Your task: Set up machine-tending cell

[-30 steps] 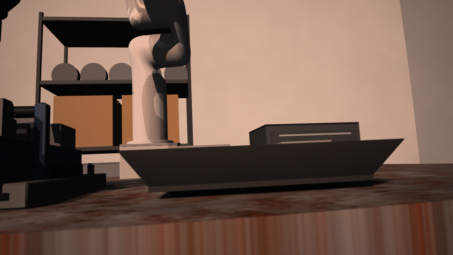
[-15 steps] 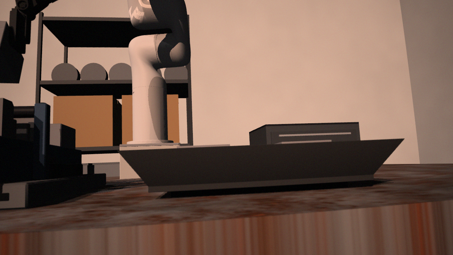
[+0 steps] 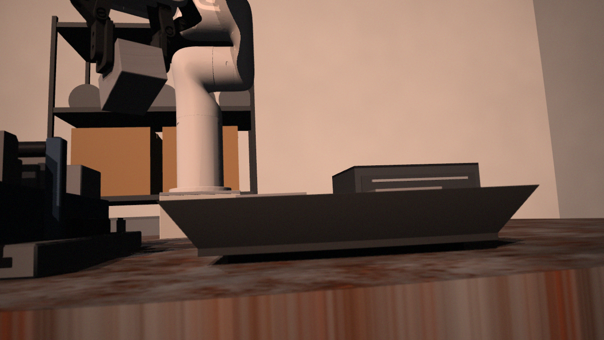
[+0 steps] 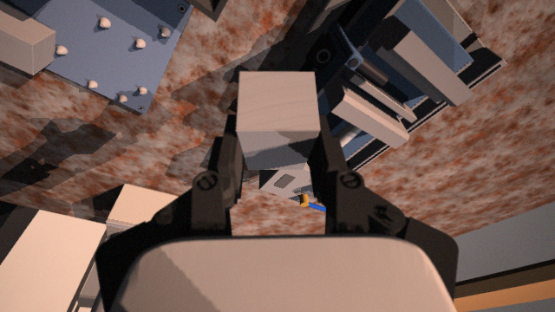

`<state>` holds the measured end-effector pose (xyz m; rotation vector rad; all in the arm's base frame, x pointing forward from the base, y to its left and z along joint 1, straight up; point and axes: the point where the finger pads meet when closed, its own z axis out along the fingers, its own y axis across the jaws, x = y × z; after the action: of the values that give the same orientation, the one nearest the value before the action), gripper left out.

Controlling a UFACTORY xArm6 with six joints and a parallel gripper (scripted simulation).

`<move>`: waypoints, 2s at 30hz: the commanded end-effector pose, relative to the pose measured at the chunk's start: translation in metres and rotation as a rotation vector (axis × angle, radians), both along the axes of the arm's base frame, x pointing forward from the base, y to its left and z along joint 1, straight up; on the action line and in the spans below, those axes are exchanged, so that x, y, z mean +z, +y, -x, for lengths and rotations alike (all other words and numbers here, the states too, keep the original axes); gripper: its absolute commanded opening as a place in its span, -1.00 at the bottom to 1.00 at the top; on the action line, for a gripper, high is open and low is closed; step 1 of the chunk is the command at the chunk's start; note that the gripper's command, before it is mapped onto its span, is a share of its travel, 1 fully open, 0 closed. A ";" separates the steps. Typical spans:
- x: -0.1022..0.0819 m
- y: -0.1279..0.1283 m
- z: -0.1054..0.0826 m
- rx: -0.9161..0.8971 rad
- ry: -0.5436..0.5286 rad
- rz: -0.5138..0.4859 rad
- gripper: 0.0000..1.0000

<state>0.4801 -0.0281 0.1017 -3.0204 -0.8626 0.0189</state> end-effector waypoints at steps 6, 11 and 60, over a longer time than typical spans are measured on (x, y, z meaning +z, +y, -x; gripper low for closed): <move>0.004 0.065 0.041 0.323 -0.014 -0.005 -1.00; 0.003 0.082 0.056 0.417 -0.014 -0.005 -1.00; -0.008 0.150 0.144 0.925 0.021 0.020 -1.00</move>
<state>0.3357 0.1209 0.0928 -2.3269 -2.1233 0.0338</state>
